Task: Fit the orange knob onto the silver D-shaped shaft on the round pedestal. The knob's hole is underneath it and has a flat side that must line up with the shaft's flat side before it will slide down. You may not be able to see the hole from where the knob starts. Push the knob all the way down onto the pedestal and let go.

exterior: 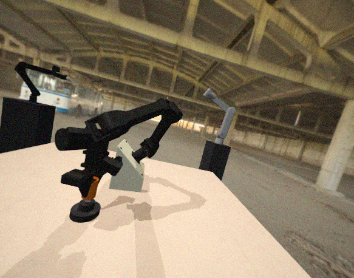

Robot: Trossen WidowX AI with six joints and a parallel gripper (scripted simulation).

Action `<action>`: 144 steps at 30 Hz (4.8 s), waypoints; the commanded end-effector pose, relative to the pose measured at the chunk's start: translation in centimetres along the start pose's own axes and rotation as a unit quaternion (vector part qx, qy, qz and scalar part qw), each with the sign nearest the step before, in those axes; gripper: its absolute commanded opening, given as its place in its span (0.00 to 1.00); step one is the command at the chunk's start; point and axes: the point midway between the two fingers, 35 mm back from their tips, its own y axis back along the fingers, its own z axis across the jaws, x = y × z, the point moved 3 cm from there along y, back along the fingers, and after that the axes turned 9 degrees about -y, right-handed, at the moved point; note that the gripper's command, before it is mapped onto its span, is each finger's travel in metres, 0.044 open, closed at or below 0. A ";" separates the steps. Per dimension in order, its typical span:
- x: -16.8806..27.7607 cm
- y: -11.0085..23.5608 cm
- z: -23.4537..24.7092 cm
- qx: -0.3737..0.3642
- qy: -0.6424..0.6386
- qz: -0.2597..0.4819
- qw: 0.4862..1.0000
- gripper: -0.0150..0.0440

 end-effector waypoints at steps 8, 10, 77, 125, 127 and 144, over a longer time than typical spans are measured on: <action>-0.1 -0.1 0.0 0.002 0.001 -0.001 1.000 0.25; -0.1 -0.2 0.0 0.002 0.001 -0.001 1.000 0.25; 0.0 0.1 -0.3 0.002 0.209 -0.001 0.978 0.25; 0.0 0.0 0.0 0.002 0.310 -0.001 0.951 0.25; 0.0 -0.1 0.0 0.002 0.310 -0.001 0.951 0.25; 0.0 0.3 -0.2 0.002 0.310 -0.001 0.951 0.25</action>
